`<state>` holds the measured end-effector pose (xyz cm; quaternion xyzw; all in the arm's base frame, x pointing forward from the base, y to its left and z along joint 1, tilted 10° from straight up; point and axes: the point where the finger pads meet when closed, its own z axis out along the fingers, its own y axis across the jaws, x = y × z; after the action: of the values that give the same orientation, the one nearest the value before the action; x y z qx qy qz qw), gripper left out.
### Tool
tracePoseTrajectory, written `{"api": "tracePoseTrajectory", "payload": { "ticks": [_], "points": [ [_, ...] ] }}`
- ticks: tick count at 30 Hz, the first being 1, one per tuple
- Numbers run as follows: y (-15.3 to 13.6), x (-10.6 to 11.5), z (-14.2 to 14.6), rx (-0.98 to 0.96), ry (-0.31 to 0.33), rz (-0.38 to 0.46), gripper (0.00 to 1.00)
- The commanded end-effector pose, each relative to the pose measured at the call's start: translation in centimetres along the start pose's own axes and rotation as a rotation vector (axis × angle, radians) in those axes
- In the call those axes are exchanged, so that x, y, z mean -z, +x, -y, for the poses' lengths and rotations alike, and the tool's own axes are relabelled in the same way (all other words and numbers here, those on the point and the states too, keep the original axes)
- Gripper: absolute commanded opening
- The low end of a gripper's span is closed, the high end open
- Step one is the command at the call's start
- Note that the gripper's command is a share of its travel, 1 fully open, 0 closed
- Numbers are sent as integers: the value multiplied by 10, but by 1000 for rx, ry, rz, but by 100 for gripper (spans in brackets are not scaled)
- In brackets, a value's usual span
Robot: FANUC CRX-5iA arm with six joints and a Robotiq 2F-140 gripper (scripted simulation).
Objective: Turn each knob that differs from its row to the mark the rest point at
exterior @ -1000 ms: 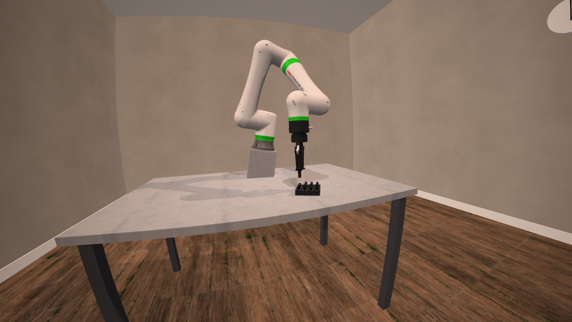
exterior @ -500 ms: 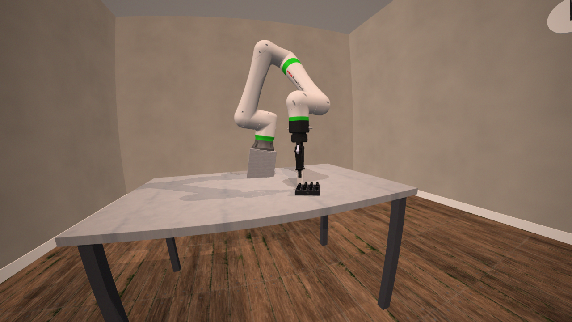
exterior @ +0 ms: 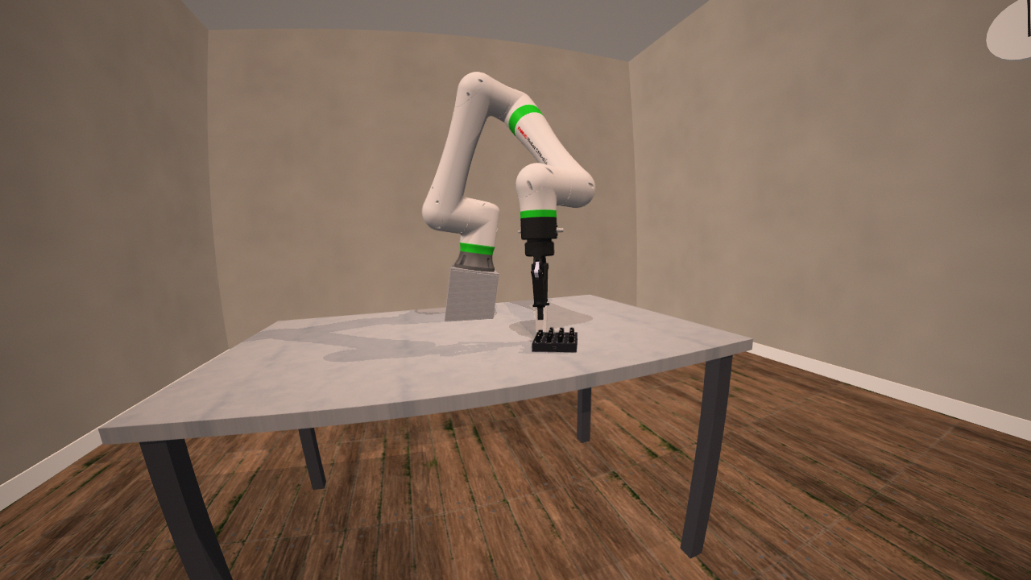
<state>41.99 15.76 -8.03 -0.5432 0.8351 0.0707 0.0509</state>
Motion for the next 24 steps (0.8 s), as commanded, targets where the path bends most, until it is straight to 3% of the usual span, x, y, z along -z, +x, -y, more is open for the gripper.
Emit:
{"api": "tracePoseTrajectory", "payload": {
  "ticks": [1,24],
  "points": [
    [0,0,0,0,0,0,5],
    [0,0,0,12,0,0,5]
  ]
}}
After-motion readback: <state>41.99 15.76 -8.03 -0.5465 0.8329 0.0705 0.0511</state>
